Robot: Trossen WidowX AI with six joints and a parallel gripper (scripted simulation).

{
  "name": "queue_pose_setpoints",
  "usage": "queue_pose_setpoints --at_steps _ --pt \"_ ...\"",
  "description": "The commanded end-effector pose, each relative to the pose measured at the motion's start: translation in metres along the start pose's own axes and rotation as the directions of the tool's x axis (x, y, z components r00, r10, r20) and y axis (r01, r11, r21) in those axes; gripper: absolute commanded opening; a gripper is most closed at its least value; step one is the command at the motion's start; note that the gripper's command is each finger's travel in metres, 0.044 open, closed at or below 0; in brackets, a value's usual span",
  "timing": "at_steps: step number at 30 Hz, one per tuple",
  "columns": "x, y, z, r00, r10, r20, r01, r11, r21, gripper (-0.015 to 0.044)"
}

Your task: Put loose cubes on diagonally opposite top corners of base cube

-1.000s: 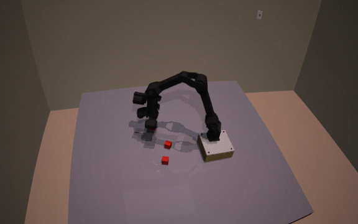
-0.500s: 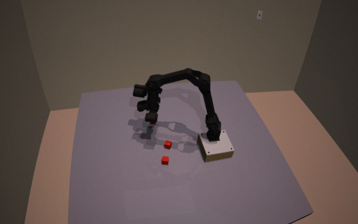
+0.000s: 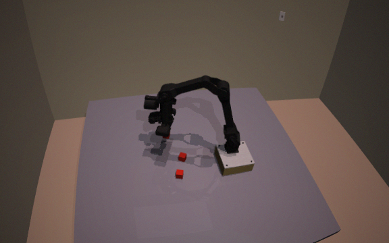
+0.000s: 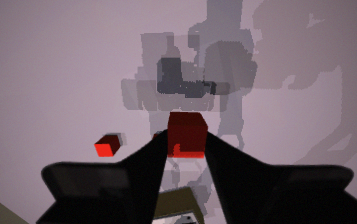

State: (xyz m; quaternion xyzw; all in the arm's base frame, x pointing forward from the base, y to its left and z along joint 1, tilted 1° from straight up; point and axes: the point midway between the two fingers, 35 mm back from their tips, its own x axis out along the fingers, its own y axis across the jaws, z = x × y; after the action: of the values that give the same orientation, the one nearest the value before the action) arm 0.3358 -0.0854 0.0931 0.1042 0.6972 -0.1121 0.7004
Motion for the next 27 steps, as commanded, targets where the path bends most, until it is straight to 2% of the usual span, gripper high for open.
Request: queue_pose_setpoints --at_steps 1,27 --pt "0.002 0.013 -0.003 1.0 0.006 0.0 -0.006 0.999 0.04 0.0105" --pt "0.017 0.089 -0.035 1.0 0.013 -0.002 -0.012 0.954 0.299 0.0105"
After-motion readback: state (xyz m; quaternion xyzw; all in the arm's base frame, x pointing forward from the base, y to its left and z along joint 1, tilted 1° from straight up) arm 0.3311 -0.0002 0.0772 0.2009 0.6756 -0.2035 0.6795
